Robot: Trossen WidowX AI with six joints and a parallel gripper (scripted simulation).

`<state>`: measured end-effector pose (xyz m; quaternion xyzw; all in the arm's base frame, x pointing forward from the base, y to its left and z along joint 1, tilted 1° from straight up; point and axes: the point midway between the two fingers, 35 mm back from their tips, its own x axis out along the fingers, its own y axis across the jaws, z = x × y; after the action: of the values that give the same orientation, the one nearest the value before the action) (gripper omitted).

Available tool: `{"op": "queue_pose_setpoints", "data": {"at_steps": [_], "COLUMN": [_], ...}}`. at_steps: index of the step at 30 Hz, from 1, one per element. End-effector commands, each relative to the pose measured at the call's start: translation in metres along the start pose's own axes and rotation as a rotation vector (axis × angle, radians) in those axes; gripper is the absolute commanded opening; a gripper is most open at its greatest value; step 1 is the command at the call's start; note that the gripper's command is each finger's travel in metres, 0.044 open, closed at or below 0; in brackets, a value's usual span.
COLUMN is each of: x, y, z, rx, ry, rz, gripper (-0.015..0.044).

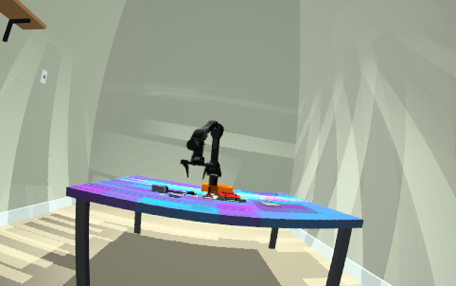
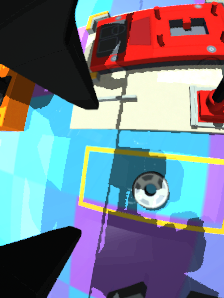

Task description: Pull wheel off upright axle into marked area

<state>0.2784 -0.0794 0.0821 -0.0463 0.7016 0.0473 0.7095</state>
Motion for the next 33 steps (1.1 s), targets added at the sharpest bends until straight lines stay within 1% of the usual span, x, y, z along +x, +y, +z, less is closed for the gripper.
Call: {"op": "queue_pose_setpoints", "data": {"at_steps": [1,3,33], "x": [-0.022,-0.0245,-0.0245], "y": [0.0155,0.0182,0.0182], "z": [-0.0361,-0.0422,-0.0422], "rx": [-0.005,-0.006,-0.006], "ry": [-0.004,-0.003,-0.003], "rz": [-0.002,-0.002,-0.002], "gripper": [0.044,0.044,0.044]}}
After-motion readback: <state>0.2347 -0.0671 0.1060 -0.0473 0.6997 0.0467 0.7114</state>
